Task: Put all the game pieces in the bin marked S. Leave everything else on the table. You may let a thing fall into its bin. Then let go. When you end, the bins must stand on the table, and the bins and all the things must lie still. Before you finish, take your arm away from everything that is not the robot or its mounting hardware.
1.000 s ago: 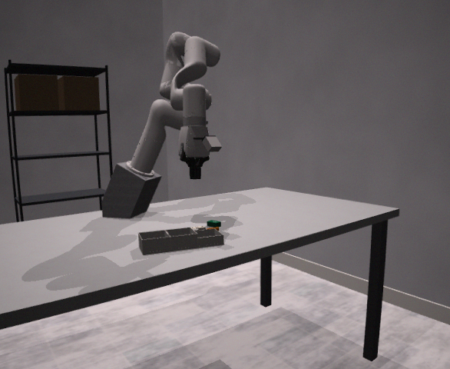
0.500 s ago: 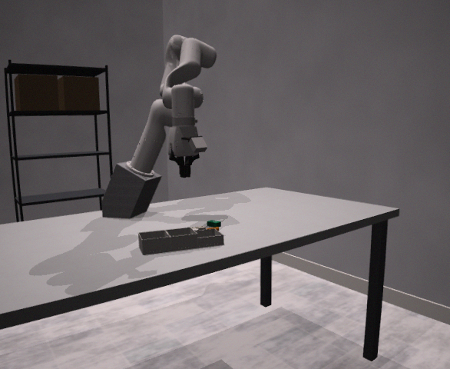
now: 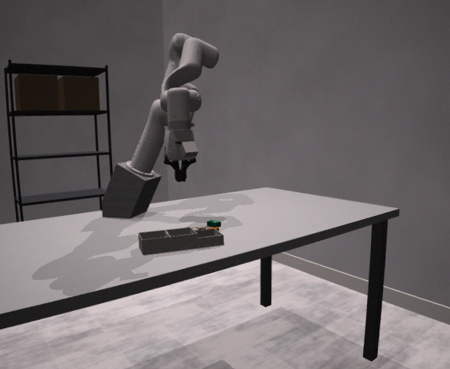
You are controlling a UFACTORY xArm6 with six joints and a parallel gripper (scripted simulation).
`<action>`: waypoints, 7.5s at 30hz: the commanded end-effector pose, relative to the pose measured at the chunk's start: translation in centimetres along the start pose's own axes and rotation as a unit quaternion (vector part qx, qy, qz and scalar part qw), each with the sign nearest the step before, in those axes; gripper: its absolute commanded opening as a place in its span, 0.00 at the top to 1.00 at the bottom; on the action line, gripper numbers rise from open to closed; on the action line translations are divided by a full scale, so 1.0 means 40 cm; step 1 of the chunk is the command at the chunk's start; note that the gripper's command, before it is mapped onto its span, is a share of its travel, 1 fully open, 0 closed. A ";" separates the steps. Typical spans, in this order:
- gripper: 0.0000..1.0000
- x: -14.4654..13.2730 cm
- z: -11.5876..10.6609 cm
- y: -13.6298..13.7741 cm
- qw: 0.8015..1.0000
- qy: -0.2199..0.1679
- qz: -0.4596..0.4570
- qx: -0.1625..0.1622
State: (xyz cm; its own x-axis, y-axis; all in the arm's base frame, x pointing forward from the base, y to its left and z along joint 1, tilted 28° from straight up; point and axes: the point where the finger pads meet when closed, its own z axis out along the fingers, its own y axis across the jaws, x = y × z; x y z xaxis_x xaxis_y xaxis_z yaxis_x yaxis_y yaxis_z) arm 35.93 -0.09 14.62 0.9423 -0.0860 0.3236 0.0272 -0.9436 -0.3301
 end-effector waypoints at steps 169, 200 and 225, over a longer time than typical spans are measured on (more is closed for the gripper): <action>0.93 0.265 0.286 0.123 0.996 0.000 0.092 0.002; 0.93 0.264 0.427 0.123 0.996 0.000 0.092 0.002; 0.93 0.264 0.427 0.123 0.996 0.000 0.092 0.002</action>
State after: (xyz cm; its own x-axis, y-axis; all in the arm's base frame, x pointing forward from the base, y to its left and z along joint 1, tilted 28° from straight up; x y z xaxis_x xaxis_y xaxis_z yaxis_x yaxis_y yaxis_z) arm 51.63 -0.11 1.13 0.9324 -0.2568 0.2543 -0.1451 -0.9104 -0.3874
